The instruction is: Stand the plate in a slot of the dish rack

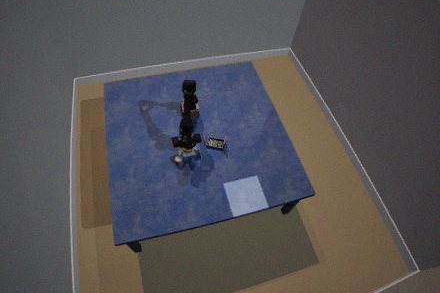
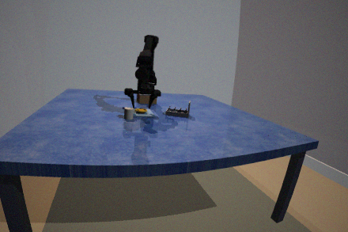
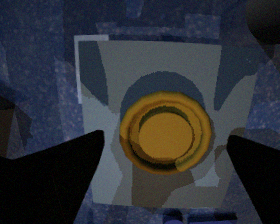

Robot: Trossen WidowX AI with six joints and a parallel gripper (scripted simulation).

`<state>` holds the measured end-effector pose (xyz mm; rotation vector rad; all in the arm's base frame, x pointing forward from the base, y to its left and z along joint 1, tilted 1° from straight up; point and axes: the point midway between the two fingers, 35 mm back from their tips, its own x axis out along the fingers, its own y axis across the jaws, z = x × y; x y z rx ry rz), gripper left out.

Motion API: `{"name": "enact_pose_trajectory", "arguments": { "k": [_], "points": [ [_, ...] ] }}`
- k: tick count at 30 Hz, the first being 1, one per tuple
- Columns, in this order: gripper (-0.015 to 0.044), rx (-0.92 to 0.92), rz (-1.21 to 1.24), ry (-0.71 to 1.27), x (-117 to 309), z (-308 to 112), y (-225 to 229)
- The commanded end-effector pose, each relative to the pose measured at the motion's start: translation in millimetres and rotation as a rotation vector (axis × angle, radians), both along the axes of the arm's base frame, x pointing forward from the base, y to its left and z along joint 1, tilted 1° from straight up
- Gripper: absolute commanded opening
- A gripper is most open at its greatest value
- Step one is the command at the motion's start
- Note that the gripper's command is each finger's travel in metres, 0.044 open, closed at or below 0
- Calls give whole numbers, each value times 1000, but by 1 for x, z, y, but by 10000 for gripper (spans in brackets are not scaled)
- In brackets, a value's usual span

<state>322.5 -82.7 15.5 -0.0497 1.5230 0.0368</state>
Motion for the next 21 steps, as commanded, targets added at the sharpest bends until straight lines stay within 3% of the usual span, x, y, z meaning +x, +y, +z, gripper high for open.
{"name": "enact_pose_trajectory", "arguments": {
  "k": [1, 12, 14, 21],
  "points": [
    [400, -4, 5, 4, -1, -7, -1],
    [400, -4, 5, 4, -2, -22, -1],
    [358, -4, 5, 4, -2, -22, -1],
    [351, -4, 5, 4, -2, -22, -1]
  ]
}}
